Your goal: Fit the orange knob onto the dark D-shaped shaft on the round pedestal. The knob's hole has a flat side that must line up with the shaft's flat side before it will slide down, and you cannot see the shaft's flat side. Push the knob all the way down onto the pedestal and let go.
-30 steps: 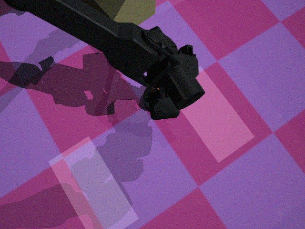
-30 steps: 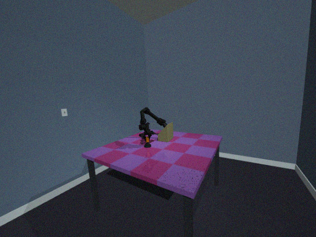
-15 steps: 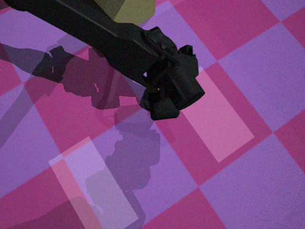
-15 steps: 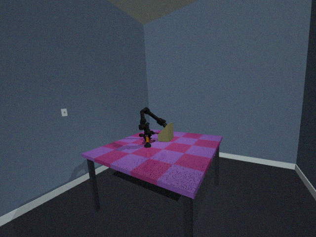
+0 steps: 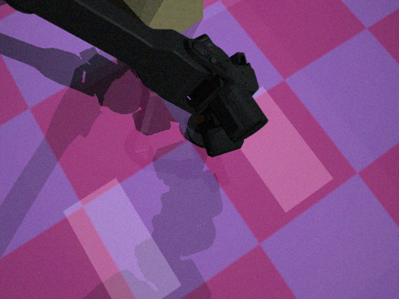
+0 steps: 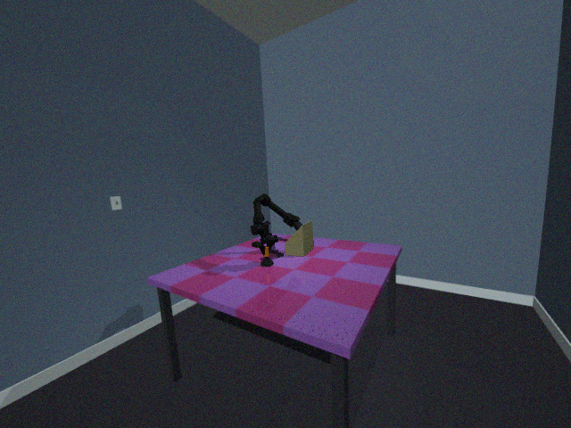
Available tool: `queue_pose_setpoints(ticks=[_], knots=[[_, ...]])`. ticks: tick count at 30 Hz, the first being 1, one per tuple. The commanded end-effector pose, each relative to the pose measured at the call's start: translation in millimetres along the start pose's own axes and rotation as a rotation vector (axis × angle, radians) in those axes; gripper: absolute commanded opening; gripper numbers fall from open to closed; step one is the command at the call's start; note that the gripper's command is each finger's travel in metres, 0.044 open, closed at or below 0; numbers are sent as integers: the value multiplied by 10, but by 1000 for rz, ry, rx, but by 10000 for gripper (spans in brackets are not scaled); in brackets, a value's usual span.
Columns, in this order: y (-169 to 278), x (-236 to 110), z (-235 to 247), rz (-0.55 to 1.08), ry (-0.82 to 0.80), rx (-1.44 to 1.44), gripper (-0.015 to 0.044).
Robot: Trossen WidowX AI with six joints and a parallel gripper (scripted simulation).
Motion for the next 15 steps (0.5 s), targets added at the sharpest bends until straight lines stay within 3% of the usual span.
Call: queue_pose_setpoints(ticks=[1, 15], knots=[[-1, 3, -10, 1, 3, -19, 0], [-6, 18, -3, 1, 3, -19, 0]])
Point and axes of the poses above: the point midway between the two fingers, 35 mm back from their tips, its own x axis out along the fingers, its own z axis across the jaws, y = z × x, the point moved 3 cm from there along -x, back along the fingers, and after that the axes turned 7 degrees about x, right-handed, at the moved point
